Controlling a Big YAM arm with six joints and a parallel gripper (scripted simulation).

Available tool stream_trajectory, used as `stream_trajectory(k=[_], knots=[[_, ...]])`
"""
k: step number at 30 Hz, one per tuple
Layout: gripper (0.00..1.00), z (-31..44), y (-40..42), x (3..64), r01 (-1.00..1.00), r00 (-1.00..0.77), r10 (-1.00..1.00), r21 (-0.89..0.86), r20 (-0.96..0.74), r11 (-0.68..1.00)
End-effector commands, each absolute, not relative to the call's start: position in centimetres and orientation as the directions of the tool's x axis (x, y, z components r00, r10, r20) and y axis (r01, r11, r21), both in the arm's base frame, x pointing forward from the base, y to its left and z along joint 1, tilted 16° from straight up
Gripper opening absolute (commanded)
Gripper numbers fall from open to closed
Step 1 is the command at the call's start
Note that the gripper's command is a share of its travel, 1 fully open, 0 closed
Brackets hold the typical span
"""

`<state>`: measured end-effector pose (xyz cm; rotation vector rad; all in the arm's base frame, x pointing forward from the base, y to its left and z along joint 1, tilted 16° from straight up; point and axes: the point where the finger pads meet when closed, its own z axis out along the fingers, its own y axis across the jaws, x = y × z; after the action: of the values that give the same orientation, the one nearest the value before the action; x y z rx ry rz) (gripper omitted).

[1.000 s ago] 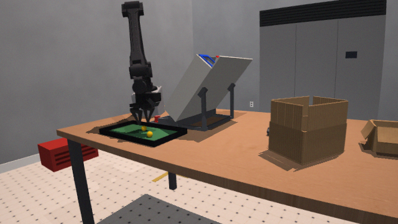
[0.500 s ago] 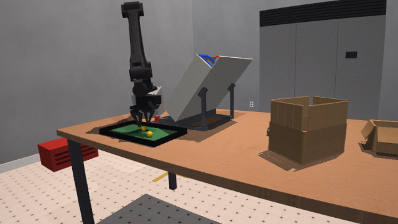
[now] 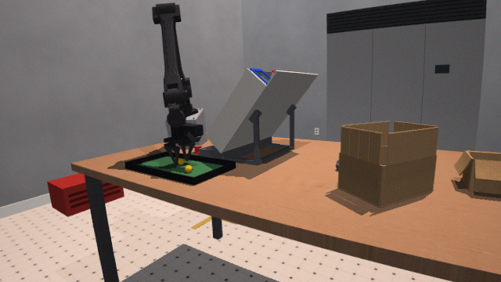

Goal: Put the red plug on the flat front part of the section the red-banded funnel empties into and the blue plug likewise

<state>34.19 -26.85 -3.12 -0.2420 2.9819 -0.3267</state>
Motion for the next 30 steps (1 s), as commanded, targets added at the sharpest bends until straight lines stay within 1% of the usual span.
stream_trajectory(k=[1, 5, 30], knots=[[0.56, -1.78, -28.67, 35.71, -0.131, -0.972, -0.176, -0.265, -0.154, 0.955], [0.56, -2.77, -28.0, 34.97, -0.139, -0.975, -0.176, -0.247, -0.136, 0.959], [0.56, -2.43, -28.08, 35.07, -0.137, -0.974, -0.176, -0.253, -0.141, 0.958]])
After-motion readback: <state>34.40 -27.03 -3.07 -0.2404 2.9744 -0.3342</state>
